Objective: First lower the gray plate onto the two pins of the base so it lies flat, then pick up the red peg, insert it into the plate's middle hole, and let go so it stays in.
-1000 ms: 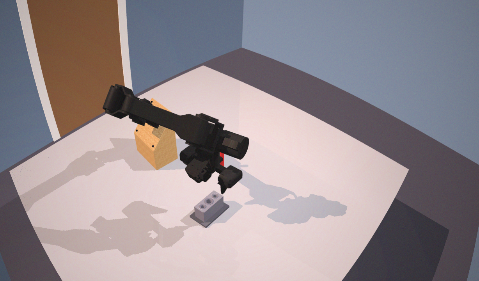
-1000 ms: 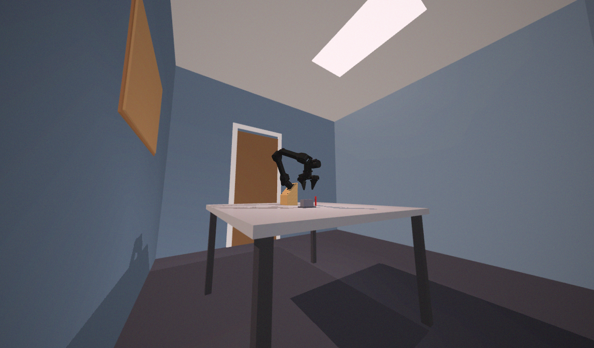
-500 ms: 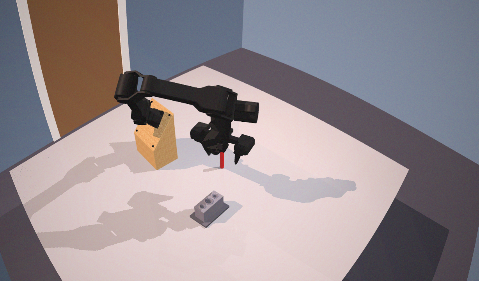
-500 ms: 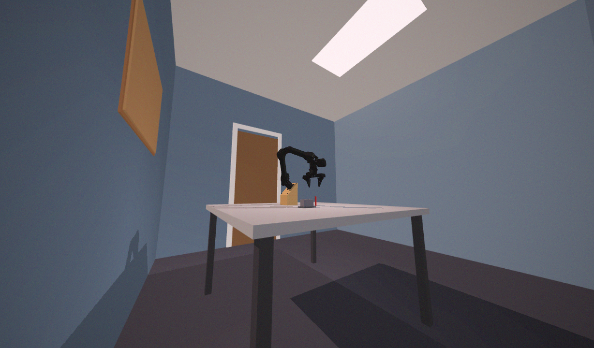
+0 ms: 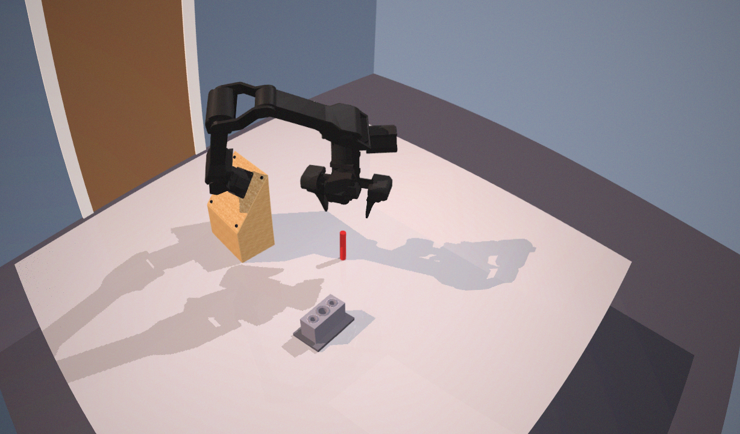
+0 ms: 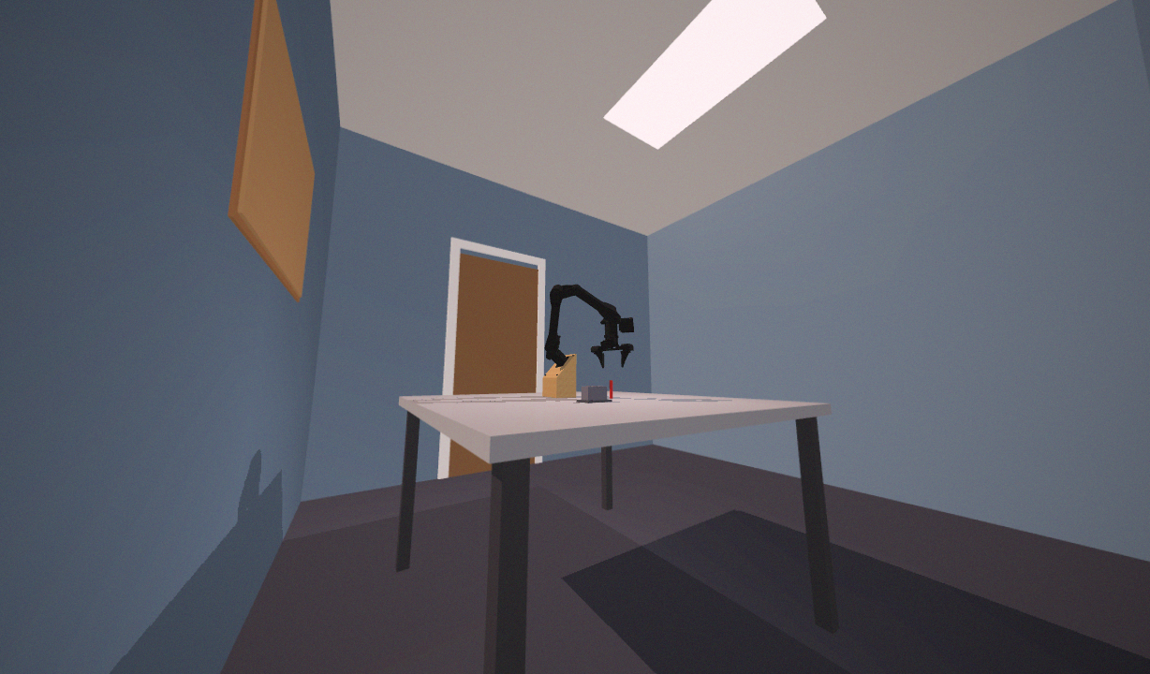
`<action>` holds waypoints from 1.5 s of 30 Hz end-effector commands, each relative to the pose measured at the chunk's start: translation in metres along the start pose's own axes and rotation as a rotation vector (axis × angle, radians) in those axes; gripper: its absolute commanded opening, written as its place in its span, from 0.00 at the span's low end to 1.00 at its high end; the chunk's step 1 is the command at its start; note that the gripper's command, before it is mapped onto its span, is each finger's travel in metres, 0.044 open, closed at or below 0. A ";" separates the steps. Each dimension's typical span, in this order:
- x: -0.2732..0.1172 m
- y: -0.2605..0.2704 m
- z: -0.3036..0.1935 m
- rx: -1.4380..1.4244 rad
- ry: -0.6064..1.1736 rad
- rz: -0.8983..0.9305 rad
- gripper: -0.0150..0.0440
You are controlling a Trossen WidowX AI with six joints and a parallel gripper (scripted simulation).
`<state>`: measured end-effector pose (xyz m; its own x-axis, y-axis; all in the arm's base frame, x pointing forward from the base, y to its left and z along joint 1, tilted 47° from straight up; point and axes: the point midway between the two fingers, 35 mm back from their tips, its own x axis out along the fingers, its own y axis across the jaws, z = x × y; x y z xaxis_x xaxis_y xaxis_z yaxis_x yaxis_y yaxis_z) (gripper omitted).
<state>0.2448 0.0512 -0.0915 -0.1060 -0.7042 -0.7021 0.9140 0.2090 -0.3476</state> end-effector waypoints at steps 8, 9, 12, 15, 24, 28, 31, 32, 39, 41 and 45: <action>0.039 -0.007 0.000 -0.014 -0.011 -0.023 1.00; 0.040 -0.007 0.000 -0.014 -0.011 -0.023 1.00; 0.041 -0.007 0.000 -0.014 -0.011 -0.023 1.00; 0.044 -0.007 0.000 -0.015 -0.011 -0.023 1.00; 0.059 -0.007 0.000 -0.015 -0.011 -0.022 1.00; 0.065 -0.007 0.000 -0.015 -0.011 -0.022 1.00; 0.070 -0.007 0.000 -0.015 -0.011 -0.022 1.00; 0.072 -0.007 0.000 -0.015 -0.011 -0.022 1.00; 0.083 -0.008 0.000 -0.014 -0.012 -0.023 1.00; 0.086 -0.009 0.001 -0.014 -0.012 -0.023 1.00; 0.092 -0.010 0.001 -0.014 -0.013 -0.024 1.00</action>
<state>0.2303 -0.0107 -0.1477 -0.1180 -0.7116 -0.6926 0.9108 0.2003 -0.3610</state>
